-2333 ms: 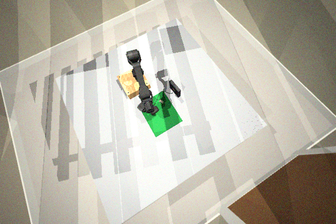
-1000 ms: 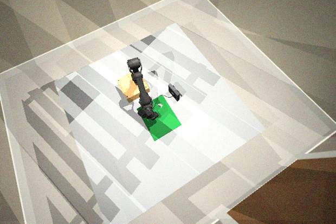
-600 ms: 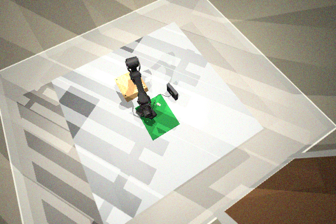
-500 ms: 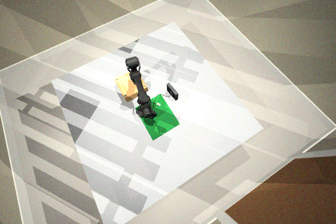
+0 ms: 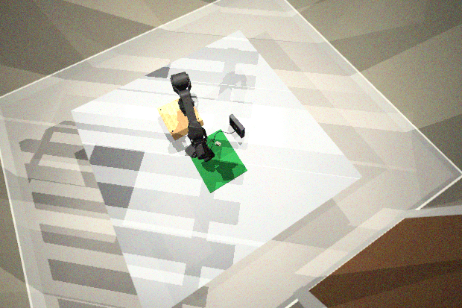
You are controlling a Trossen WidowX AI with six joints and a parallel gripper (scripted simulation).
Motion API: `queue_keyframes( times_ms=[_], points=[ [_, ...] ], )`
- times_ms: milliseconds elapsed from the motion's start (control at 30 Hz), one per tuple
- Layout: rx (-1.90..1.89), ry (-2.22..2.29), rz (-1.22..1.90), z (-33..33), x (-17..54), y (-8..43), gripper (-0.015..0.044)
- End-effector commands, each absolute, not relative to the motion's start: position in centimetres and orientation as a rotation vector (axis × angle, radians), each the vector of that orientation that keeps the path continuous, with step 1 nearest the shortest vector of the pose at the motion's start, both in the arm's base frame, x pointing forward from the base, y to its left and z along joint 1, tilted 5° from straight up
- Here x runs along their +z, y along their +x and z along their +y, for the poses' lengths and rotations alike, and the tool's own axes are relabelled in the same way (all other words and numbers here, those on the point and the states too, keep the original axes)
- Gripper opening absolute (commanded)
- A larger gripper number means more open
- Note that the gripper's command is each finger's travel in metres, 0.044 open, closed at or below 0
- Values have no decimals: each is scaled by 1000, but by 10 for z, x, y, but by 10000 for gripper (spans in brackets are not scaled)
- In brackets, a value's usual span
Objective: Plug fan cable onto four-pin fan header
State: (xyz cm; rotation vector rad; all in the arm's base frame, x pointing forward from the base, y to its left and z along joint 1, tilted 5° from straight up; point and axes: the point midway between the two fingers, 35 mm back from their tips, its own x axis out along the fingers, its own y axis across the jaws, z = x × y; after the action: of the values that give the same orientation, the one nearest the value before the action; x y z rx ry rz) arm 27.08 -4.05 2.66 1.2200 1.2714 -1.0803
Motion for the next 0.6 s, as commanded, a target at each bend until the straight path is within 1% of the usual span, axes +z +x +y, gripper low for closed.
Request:
queue_keyframes(
  times_ms=[0,567],
  points=[
    [-1146,1288,1224,-33,32,273,0],
    [-1572,1712,915,17,35,270,0]
  ],
)
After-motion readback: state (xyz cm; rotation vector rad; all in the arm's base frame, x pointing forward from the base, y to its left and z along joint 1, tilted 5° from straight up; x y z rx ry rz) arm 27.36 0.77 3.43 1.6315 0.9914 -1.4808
